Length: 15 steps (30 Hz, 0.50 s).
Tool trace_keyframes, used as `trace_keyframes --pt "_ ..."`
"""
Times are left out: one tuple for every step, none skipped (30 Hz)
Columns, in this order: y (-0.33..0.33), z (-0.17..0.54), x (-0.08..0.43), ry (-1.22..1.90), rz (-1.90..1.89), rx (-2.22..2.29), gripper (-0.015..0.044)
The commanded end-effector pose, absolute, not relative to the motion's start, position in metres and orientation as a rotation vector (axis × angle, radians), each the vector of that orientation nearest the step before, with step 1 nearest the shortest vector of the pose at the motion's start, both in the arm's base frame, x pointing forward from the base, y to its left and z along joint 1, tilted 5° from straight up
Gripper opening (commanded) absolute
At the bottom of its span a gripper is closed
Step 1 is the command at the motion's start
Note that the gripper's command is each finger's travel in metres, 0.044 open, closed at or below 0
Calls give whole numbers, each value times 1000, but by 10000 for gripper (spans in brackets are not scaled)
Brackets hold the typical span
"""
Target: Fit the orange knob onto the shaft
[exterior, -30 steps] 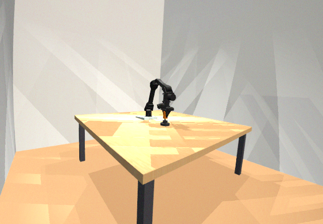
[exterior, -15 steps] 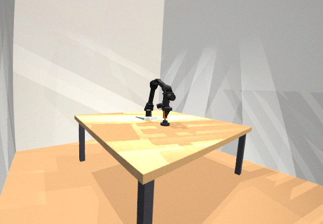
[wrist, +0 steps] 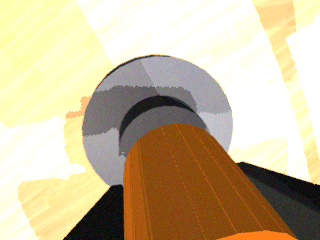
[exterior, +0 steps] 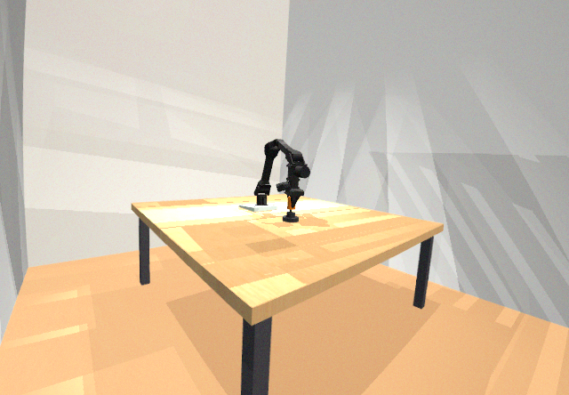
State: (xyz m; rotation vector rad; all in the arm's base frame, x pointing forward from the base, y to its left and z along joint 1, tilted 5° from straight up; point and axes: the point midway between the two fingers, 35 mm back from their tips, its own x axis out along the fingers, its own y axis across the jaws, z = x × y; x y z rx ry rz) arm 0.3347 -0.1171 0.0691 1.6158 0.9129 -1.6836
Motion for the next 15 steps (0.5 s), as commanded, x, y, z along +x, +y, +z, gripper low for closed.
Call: trace_keyframes --pt "-118 69 338 900 -1679 1622 0" --pt "-118 68 337 900 -1679 1622 0" --pt "-118 68 337 900 -1679 1622 0" --pt "-118 68 337 900 -1679 1622 0" --pt "-119 68 338 900 -1679 1622 0" --pt "-119 67 338 900 -1679 1622 0" --pt "-119 67 338 900 -1679 1622 0" --pt "-119 67 338 900 -1679 1622 0" --pt "-118 67 337 900 -1679 1622 0" --pt "-118 67 337 900 -1679 1622 0" --pt "-118 67 337 900 -1679 1622 0" --pt "-118 67 337 900 -1679 1622 0" --pt "-118 67 337 900 -1679 1622 0" --pt "-118 67 337 900 -1679 1622 0" --pt "-118 67 337 900 -1679 1622 0"
